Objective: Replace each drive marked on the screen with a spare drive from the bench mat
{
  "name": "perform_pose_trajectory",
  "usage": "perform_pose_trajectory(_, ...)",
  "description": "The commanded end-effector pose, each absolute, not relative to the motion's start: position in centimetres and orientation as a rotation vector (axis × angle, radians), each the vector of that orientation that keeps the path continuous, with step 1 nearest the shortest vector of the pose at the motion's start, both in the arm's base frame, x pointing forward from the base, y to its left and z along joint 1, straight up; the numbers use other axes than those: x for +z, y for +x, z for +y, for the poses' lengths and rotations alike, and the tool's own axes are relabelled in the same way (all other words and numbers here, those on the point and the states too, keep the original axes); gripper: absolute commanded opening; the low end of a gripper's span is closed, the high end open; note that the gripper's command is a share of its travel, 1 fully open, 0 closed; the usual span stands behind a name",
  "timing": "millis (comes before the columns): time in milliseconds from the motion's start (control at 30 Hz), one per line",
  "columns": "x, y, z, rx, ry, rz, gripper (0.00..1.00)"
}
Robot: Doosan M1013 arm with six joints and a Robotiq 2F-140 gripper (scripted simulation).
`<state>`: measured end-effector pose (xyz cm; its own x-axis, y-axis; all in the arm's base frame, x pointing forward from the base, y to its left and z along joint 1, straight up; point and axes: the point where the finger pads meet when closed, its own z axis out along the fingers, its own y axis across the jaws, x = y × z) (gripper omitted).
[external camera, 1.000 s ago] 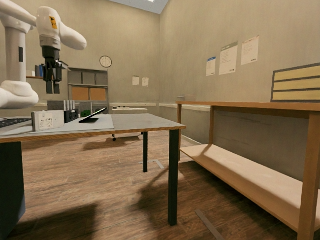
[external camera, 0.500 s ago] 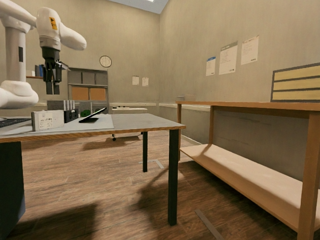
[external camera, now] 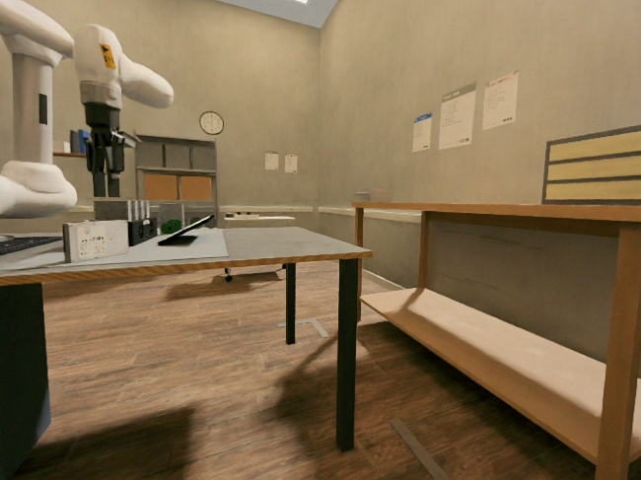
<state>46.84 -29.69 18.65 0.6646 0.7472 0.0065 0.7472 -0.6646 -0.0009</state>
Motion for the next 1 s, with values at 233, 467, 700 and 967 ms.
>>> perform_pose_trajectory(233, 16.3, 46.9, -29.7, -0.01, -2.864, -1.285, 0.4)
perform_pose_trajectory(467, 14.8, 47.0, -29.7, -0.01, -2.864, -1.285, 0.4)
perform_pose_trajectory(700, 13.5, 47.0, -29.6, -0.01, -2.864, -1.285, 0.4)
perform_pose_trajectory(967, 12.9, 47.0, -29.6, -0.01, -2.864, -1.285, 0.4)
